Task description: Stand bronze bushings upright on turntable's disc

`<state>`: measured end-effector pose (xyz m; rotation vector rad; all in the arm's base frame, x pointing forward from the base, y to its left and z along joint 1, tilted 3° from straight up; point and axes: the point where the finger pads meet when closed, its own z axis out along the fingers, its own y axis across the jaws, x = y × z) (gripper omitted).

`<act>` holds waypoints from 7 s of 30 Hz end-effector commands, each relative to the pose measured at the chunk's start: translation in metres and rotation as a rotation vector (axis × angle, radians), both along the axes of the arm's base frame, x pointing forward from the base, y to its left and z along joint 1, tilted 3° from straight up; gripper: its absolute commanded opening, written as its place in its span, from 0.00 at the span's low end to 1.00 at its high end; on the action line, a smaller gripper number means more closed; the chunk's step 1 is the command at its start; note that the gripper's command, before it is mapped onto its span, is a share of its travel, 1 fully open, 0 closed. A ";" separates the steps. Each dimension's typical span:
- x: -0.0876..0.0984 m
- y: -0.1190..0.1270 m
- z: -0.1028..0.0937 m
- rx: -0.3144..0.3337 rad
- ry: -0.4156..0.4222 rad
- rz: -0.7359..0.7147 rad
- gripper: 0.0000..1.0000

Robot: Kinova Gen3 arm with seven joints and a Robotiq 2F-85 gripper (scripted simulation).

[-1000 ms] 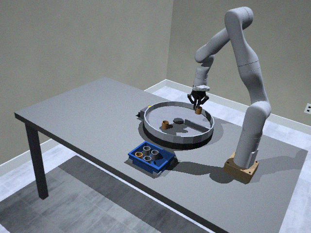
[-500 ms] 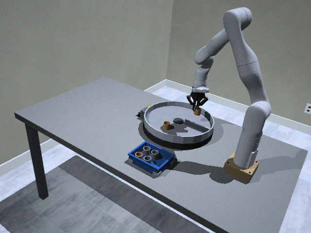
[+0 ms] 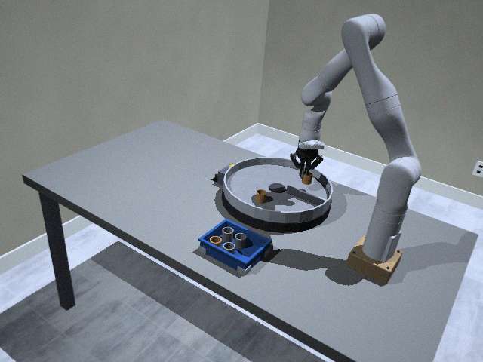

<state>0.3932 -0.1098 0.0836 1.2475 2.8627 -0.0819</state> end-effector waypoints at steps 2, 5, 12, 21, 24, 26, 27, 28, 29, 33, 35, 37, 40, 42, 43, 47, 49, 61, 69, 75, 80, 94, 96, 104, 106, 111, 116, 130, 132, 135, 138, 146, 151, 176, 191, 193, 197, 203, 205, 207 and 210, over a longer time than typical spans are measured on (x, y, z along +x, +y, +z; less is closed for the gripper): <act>0.000 0.000 0.000 0.000 -0.001 0.000 0.00; 0.000 0.000 0.000 0.000 -0.001 0.000 0.00; 0.000 0.000 0.000 0.000 -0.001 0.000 0.00; 0.000 0.000 0.000 0.000 -0.001 0.000 0.00; 0.000 0.000 0.000 0.000 -0.001 0.000 0.00; 0.000 0.000 0.000 0.000 -0.001 0.000 0.00; 0.000 0.000 0.000 0.000 -0.001 0.000 0.00; 0.000 0.000 -0.001 0.000 -0.001 0.000 0.00; 0.000 0.000 -0.001 0.000 -0.001 0.000 0.00; 0.000 0.000 -0.003 0.000 -0.001 0.000 0.00; 0.000 0.000 -0.006 0.000 -0.001 0.000 0.00; 0.000 -0.001 -0.009 0.000 -0.001 0.000 0.00; 0.000 -0.001 -0.014 0.000 -0.001 0.000 0.00; 0.000 -0.001 -0.018 0.000 -0.001 0.000 0.00; 0.000 -0.001 -0.020 0.000 -0.001 0.000 0.00; 0.000 -0.002 -0.026 0.000 -0.001 0.000 0.00; 0.000 -0.002 -0.027 0.000 -0.001 0.000 0.00; 0.000 -0.002 -0.031 0.000 -0.001 0.000 0.00; 0.000 -0.002 -0.031 0.000 -0.001 0.000 0.00; 0.000 -0.002 -0.031 0.000 -0.001 0.000 0.00; 0.000 -0.002 -0.031 0.000 -0.001 0.000 0.00; 0.000 -0.002 -0.031 0.000 -0.001 0.000 0.00; 0.000 -0.002 -0.031 0.000 -0.001 0.000 0.00; 0.000 -0.002 -0.032 0.000 -0.001 0.000 0.00; 0.000 -0.002 -0.032 0.000 -0.001 0.000 0.00; 0.000 -0.002 -0.034 0.000 -0.001 0.000 0.00; 0.000 -0.002 -0.036 0.000 -0.001 0.000 0.00; 0.000 -0.002 -0.037 0.000 -0.001 0.000 0.00; 0.000 -0.002 -0.037 0.000 -0.001 0.000 0.00; 0.000 -0.002 -0.037 0.000 -0.001 0.000 0.00; 0.000 -0.002 -0.037 0.000 -0.001 0.000 0.00; 0.000 -0.002 -0.037 0.000 -0.001 0.000 0.00; 0.000 -0.002 -0.037 0.000 -0.001 0.000 0.00; 0.000 -0.002 -0.037 0.000 -0.001 0.000 0.14; 0.000 -0.002 -0.037 0.000 -0.001 0.000 0.14; 0.000 -0.002 -0.037 0.000 -0.001 0.000 0.14; 0.000 -0.002 -0.035 0.000 -0.001 0.000 0.14; 0.000 -0.001 -0.023 0.000 -0.001 0.000 0.14; 0.000 -0.001 -0.013 0.000 -0.001 0.000 0.14; 0.000 0.000 -0.004 0.000 -0.001 0.000 0.14; 0.000 0.000 0.006 0.000 -0.001 0.000 0.14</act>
